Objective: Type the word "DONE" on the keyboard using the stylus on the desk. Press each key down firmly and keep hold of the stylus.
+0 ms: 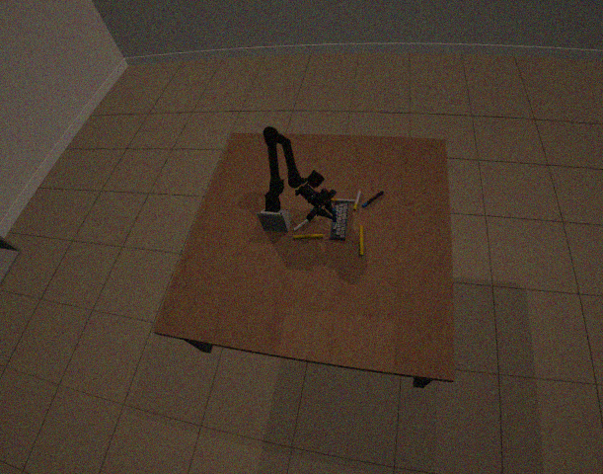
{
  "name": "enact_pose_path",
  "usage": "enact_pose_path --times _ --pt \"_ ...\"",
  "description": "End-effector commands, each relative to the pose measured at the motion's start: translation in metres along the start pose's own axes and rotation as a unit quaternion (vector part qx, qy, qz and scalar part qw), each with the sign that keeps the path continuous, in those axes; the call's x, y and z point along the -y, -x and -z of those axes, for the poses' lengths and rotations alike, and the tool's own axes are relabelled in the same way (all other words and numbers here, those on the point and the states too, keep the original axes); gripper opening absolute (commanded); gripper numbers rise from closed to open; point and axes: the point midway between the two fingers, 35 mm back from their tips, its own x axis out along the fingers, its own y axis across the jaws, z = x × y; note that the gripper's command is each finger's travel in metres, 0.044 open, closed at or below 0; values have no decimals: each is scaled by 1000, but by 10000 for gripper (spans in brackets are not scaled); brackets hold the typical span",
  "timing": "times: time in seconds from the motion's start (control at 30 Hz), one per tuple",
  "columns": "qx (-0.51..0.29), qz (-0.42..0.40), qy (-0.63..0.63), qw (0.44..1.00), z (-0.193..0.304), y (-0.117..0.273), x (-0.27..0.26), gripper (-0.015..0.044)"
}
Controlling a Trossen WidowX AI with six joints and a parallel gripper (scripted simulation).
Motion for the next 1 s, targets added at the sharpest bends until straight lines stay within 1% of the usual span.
enact_pose_path --times 0.0,0.3,0.7,0.83,0.97 --pt "0 1 -1 1000 1 0 1 81" --pt "0 1 -1 1000 -2 1 1 81" --pt "1 1 -1 1000 -32 16 1 81" --pt "4 3 -3 1000 -32 16 2 84" --pt "4 3 -3 1000 -32 16 2 58"
